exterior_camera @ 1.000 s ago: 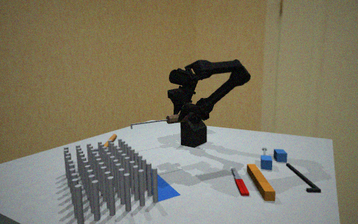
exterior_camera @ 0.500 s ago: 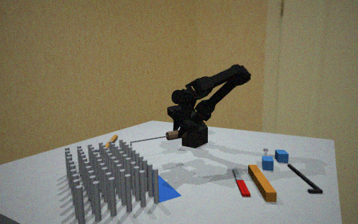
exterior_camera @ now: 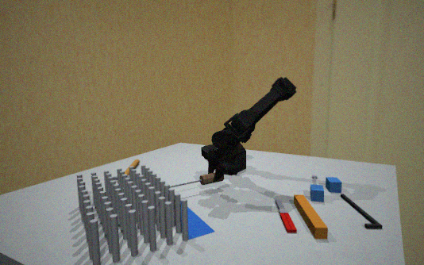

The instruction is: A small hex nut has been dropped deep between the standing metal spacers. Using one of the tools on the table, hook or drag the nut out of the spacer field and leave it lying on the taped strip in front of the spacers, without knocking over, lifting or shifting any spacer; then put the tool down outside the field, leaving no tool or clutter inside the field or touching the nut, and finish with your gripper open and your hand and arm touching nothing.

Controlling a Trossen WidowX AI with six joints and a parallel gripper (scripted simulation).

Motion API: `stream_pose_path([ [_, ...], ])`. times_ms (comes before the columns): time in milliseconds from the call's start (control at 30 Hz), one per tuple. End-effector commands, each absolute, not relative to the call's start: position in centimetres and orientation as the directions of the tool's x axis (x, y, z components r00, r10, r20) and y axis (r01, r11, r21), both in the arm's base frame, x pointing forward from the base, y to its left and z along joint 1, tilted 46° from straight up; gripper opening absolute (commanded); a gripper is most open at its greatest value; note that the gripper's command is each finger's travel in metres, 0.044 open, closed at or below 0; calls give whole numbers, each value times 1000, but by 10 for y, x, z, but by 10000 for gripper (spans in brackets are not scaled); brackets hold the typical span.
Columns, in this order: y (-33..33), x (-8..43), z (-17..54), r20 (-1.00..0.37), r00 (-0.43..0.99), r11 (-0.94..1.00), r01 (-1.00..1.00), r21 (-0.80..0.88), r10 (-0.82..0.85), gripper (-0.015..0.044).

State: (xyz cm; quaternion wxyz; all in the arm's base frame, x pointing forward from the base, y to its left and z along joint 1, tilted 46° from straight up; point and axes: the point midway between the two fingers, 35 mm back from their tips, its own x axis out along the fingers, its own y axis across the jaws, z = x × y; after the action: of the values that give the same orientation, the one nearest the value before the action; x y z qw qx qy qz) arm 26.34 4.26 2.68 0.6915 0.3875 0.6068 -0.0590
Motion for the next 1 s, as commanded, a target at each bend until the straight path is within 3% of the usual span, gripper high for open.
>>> stream_pose_path([
  [0, 47, 261, 20, -887, 258, 687, 562, 460, 382, 0],
  [967, 40, 275, 17, -887, 260, 689, 560, 460, 382, 0],
])
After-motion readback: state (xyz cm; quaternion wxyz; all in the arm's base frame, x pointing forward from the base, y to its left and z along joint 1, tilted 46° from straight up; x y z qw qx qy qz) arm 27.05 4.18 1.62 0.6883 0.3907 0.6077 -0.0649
